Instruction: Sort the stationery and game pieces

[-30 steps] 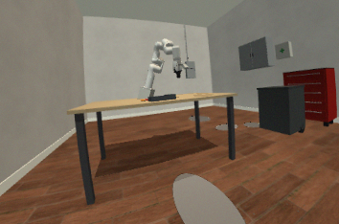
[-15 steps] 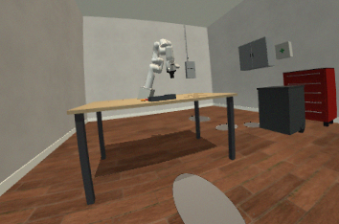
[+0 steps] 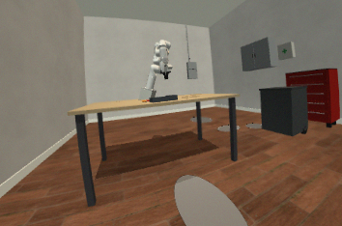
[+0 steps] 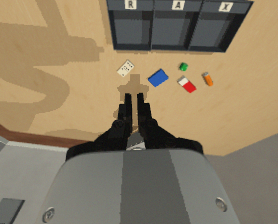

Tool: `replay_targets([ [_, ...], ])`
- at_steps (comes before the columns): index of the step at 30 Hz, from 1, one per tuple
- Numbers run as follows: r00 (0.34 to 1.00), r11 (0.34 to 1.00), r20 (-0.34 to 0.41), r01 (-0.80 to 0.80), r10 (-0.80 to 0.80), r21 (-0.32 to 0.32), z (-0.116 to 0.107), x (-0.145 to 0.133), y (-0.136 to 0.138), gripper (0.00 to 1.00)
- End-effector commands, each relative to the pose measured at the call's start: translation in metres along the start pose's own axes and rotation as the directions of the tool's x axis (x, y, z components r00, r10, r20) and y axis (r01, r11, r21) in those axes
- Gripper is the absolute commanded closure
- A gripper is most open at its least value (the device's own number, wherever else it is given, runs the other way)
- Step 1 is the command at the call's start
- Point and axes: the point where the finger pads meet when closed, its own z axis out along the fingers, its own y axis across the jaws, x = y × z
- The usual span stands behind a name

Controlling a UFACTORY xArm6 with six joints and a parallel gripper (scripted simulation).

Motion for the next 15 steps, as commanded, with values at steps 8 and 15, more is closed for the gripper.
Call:
replay_targets([
  [8,0.997,0.997,-0.043,-0.070,0.068,-0.032,-0.002,-0.029,0.040,0.93],
  [15,0.990,0.991,-0.072,-0.125,0.121,-0.056,-0.001,-0.051,0.063,0.93],
])
